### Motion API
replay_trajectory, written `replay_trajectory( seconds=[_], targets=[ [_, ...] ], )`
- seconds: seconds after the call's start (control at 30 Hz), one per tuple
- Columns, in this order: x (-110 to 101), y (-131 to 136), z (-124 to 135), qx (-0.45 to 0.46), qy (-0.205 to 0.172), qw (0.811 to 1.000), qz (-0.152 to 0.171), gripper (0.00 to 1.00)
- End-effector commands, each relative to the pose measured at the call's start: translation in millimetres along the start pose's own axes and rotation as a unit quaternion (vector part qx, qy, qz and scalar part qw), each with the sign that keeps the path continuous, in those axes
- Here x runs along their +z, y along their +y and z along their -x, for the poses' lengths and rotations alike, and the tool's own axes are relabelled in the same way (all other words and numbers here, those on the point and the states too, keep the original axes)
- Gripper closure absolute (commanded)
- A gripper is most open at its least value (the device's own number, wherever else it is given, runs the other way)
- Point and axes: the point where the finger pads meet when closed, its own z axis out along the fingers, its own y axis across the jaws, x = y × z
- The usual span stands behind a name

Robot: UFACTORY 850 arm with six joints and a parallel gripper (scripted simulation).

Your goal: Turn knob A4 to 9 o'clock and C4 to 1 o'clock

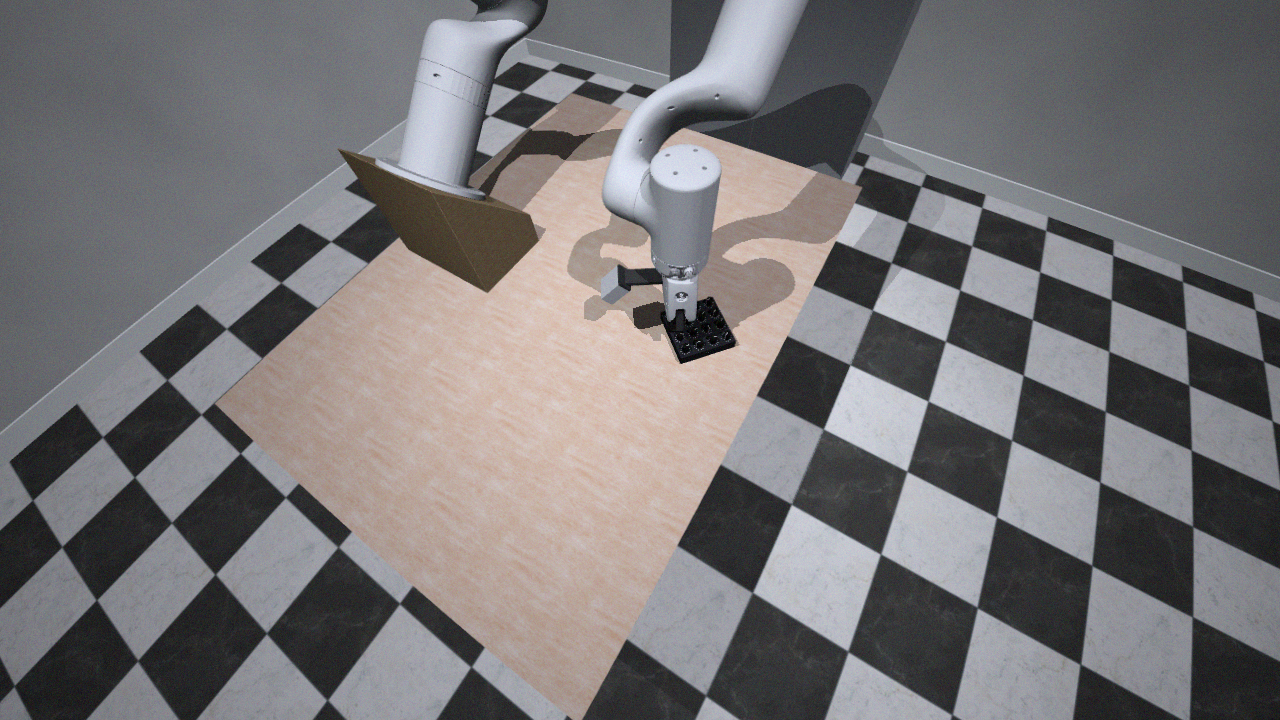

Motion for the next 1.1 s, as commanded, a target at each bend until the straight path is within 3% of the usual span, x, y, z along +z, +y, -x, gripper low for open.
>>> replay_trajectory(
  seconds=[0.0, 0.47, 0.5, 1.07],
  targets=[
    [-0.6, -0.4, 0.6, -0.006, -0.001, 1.000, -0.001, 0.92],
    [-0.6, -0.4, 0.6, -0.006, -0.001, 1.000, -0.001, 0.92],
    [-0.6, -0.4, 0.6, -0.006, -0.001, 1.000, -0.001, 0.81],
    [-0.6, -0.4, 0.6, -0.006, -0.001, 1.000, -0.001, 0.81]
  ],
)
